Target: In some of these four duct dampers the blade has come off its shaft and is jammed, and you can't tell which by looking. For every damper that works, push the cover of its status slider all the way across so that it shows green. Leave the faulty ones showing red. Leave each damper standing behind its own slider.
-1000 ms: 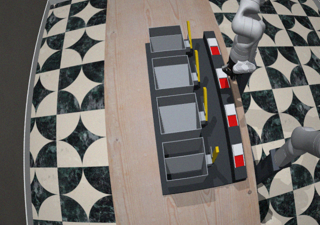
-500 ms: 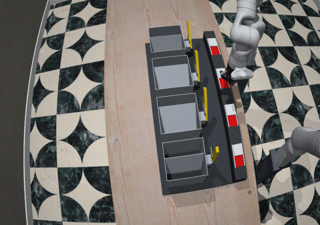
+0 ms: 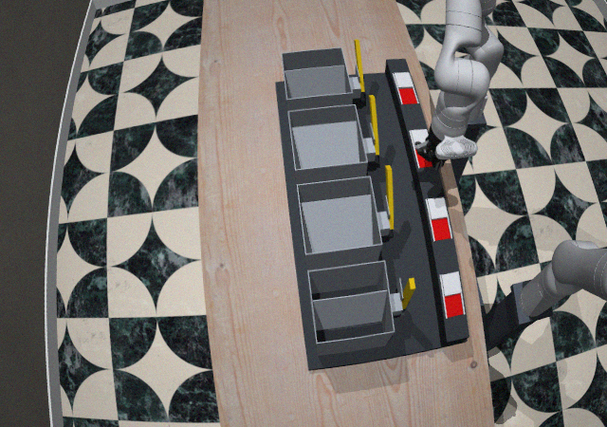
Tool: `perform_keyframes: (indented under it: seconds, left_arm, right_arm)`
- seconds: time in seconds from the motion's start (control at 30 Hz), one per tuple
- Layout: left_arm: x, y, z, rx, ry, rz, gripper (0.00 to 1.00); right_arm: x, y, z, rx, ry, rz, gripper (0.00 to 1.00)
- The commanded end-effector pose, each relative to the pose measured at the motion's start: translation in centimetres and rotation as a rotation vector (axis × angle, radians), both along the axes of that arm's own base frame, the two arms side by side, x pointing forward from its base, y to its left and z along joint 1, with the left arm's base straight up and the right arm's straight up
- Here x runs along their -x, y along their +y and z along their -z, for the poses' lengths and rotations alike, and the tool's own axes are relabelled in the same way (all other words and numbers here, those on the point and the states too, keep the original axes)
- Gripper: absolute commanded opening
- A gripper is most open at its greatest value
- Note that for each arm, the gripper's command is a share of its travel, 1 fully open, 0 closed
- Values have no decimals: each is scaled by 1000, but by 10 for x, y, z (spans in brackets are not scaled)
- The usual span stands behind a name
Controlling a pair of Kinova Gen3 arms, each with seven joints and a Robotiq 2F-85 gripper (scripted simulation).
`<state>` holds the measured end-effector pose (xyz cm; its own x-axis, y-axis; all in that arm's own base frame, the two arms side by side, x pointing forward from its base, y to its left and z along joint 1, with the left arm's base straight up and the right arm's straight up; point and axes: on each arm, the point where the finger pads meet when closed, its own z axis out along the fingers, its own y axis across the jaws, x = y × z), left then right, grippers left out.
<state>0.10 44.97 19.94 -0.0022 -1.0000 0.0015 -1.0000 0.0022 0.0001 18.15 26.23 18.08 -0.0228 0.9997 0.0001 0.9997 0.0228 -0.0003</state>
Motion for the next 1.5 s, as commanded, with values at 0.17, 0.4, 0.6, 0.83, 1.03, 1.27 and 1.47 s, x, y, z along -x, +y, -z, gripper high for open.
perform_keyframes:
  seconds: [0.17,0.4,0.6,0.83,1.03,1.27,1.47]
  left_arm:
    - [0,0,-1,-2,0,0,1000]
    - [0,0,-1,-2,0,0,1000]
    - [0,0,-1,-2,0,0,1000]
    - [0,0,-1,-2,0,0,1000]
    - [0,0,-1,-2,0,0,1000]
    - [0,0,-1,-2,0,0,1000]
    - [0,0,-1,-2,0,0,1000]
  right_arm:
    - [0,0,3,-1,-1,0,99]
    - [0,0,3,-1,-1,0,99]
    - [0,1,4,-1,-1,0,99]
    - [0,25,43,-1,-1,0,99]
    - [0,26,43,-1,-1,0,99]
    - [0,26,43,-1,-1,0,99]
    - [0,26,43,-1,-1,0,99]
